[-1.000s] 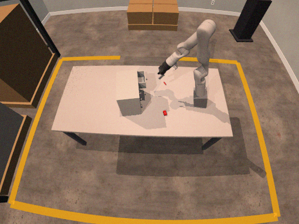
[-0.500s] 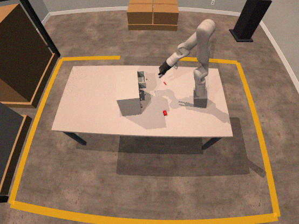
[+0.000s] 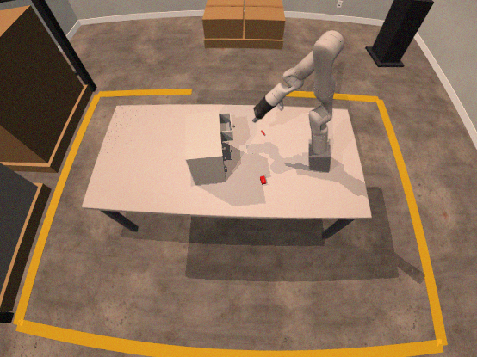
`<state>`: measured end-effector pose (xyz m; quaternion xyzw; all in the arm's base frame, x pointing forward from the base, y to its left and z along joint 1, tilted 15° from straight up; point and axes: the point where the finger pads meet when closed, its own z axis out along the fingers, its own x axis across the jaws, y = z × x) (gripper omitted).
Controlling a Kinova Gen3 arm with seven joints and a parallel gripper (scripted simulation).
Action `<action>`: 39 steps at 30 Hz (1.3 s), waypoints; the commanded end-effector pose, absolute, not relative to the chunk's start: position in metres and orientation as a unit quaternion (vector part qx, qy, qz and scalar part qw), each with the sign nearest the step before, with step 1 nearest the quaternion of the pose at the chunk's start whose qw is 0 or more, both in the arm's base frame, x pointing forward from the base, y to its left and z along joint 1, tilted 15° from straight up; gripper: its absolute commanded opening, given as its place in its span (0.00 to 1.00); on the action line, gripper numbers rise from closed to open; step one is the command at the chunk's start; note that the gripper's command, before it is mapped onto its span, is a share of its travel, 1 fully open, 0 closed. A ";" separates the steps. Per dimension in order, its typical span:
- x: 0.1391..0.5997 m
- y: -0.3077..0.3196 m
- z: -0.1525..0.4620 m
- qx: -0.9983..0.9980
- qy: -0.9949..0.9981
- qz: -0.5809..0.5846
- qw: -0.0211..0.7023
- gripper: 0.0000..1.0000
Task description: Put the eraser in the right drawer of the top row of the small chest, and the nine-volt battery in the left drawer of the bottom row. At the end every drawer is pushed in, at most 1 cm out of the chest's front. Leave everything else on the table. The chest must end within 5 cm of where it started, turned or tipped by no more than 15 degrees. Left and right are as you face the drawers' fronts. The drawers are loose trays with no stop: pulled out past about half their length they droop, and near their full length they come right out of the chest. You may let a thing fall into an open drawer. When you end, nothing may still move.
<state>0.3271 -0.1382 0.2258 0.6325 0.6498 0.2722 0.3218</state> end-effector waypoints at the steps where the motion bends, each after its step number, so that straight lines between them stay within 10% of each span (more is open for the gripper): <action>1: 0.325 -0.140 0.223 0.637 0.647 0.269 0.321 0.00; 39: 0.391 -0.137 0.218 0.633 0.649 0.275 0.320 0.00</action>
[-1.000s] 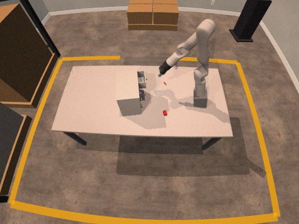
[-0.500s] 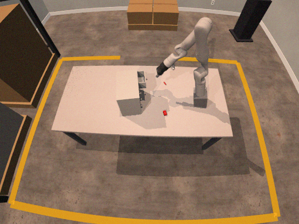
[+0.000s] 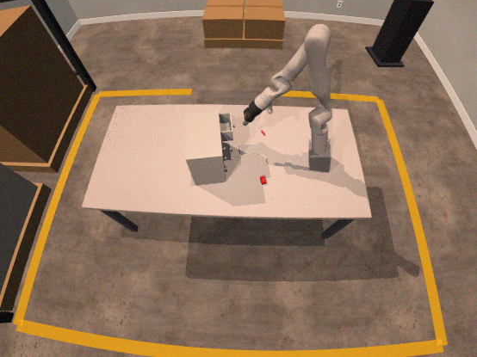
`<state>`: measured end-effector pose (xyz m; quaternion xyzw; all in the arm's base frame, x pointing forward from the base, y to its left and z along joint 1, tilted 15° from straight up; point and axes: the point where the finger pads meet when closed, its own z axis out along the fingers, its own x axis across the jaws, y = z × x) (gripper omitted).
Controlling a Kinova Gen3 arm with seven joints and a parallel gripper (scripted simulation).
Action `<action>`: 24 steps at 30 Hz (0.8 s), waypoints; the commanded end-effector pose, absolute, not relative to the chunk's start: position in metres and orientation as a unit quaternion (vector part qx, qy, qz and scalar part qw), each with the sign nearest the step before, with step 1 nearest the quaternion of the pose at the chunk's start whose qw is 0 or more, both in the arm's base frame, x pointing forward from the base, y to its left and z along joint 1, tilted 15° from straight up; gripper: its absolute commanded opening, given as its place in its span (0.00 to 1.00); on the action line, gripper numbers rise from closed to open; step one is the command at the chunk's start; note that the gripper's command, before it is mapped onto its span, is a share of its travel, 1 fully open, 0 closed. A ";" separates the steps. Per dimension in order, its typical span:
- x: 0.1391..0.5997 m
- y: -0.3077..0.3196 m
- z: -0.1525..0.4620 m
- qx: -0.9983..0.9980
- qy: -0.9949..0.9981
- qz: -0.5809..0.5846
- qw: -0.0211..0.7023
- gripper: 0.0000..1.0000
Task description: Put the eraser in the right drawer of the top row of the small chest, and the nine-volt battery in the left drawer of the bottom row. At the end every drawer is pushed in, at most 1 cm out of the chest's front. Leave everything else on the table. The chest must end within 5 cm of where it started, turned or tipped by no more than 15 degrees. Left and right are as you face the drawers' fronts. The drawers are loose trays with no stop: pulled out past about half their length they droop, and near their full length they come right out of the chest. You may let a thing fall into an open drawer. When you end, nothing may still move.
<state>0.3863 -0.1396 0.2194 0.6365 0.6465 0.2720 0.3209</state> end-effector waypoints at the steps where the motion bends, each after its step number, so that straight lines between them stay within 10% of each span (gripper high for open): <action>1: 0.393 -0.137 0.219 0.633 0.649 0.275 0.322 0.00; 24: 0.393 -0.136 0.219 0.634 0.648 0.276 0.320 0.00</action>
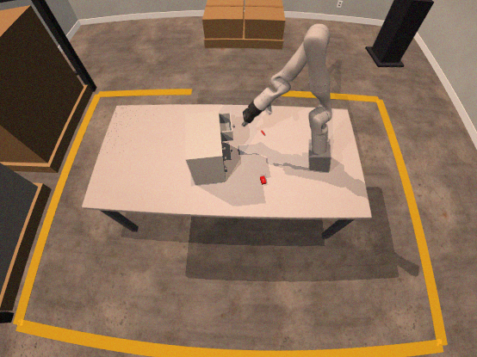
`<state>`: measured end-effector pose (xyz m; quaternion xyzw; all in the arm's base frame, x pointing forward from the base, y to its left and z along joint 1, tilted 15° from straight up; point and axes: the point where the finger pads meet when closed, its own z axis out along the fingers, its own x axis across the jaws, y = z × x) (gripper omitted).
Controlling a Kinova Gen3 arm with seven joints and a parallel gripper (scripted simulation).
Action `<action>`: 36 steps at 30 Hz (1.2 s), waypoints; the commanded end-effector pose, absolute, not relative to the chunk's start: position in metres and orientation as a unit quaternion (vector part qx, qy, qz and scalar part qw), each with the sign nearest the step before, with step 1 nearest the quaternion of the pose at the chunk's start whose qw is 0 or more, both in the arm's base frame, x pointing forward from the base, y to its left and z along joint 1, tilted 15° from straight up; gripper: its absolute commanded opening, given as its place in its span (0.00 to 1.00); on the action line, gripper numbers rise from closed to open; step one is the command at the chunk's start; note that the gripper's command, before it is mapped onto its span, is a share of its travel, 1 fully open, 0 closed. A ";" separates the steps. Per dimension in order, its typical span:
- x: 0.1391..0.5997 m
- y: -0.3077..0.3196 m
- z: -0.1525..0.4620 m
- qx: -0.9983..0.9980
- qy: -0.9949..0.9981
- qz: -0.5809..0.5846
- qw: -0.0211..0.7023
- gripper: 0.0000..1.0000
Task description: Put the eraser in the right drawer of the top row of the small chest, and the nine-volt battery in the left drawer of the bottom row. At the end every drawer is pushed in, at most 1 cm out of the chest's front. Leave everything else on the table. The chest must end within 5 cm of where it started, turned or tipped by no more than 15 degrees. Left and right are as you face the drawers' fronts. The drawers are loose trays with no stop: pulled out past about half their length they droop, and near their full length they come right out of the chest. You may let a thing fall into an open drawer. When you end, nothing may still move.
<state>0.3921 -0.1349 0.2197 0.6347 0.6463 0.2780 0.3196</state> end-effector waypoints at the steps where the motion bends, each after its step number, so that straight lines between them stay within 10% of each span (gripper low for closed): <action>1: 0.393 -0.136 0.219 0.634 0.648 0.276 0.320 0.00; 36: 0.394 -0.139 0.218 0.634 0.648 0.276 0.320 0.00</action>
